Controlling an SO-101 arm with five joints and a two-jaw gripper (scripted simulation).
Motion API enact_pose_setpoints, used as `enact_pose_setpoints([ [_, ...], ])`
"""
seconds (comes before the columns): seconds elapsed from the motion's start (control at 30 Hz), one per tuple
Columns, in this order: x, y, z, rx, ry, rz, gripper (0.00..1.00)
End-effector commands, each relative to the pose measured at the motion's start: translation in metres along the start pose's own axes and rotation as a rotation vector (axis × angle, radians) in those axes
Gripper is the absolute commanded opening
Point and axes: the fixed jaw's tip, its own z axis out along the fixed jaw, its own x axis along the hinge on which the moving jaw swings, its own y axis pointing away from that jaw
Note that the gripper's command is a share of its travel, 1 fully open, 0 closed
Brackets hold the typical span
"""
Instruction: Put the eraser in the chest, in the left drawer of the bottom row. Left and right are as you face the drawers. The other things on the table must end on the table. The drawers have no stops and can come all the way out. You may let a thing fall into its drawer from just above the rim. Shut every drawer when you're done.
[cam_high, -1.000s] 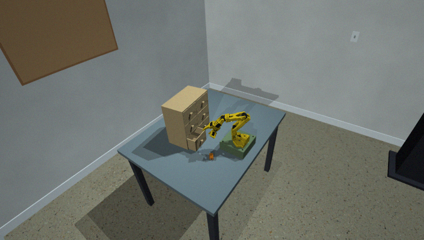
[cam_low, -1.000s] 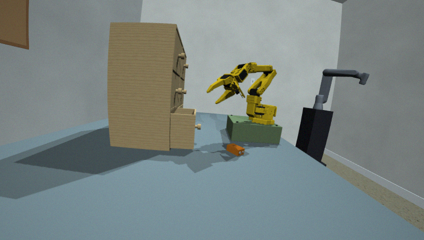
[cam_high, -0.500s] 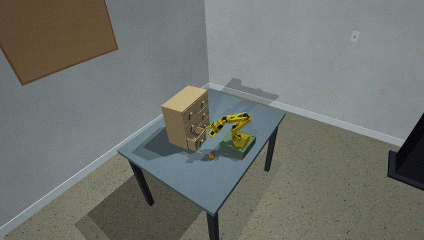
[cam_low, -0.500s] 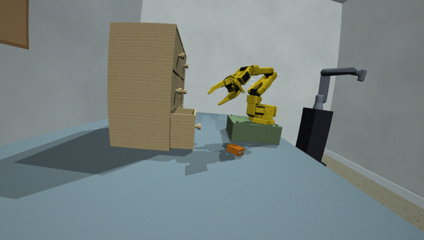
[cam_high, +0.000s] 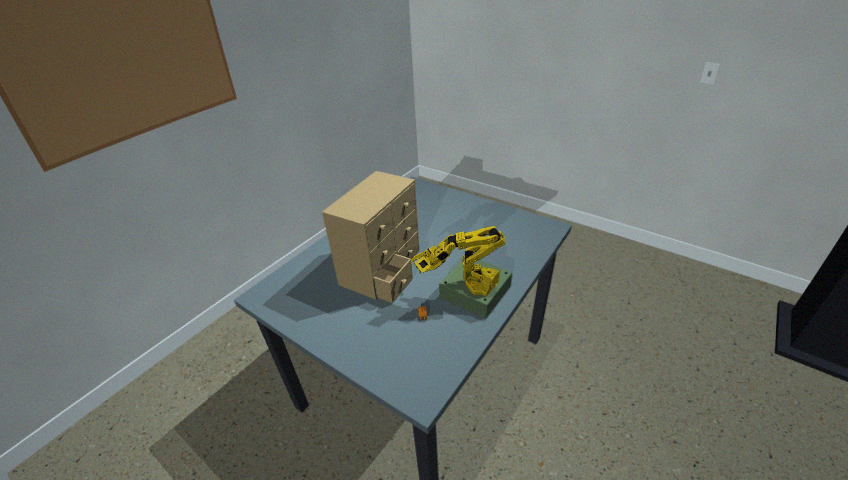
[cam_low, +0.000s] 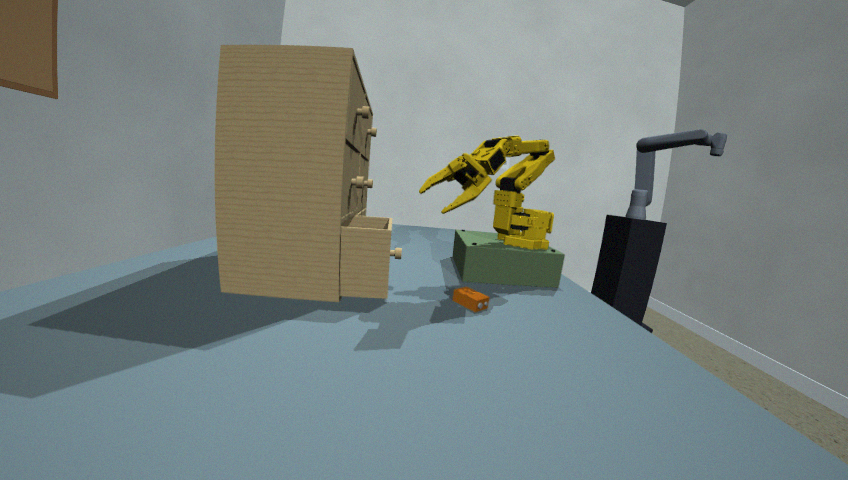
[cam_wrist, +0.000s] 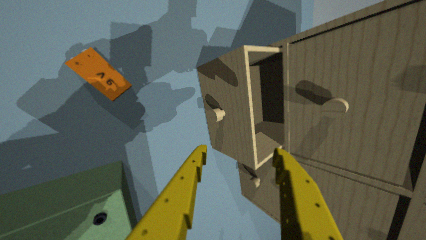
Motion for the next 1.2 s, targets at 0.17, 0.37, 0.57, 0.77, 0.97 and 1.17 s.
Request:
enact_pose_setpoints([
  [0.17, -0.003, 0.005, 0.0, 0.014, -0.032, 0.159, 0.26],
  [0.37, -0.004, 0.009, 0.0, 0.019, -0.052, 0.297, 0.25],
  [0.57, -0.006, 0.011, 0.0, 0.022, -0.07, 0.413, 0.25],
  [0.77, -0.007, 0.014, 0.001, 0.022, -0.089, 0.528, 0.25],
  [0.97, -0.008, 0.017, 0.001, 0.019, -0.112, 0.666, 0.24],
  [1.17, -0.009, 0.018, 0.002, 0.015, -0.128, 0.759, 0.24],
])
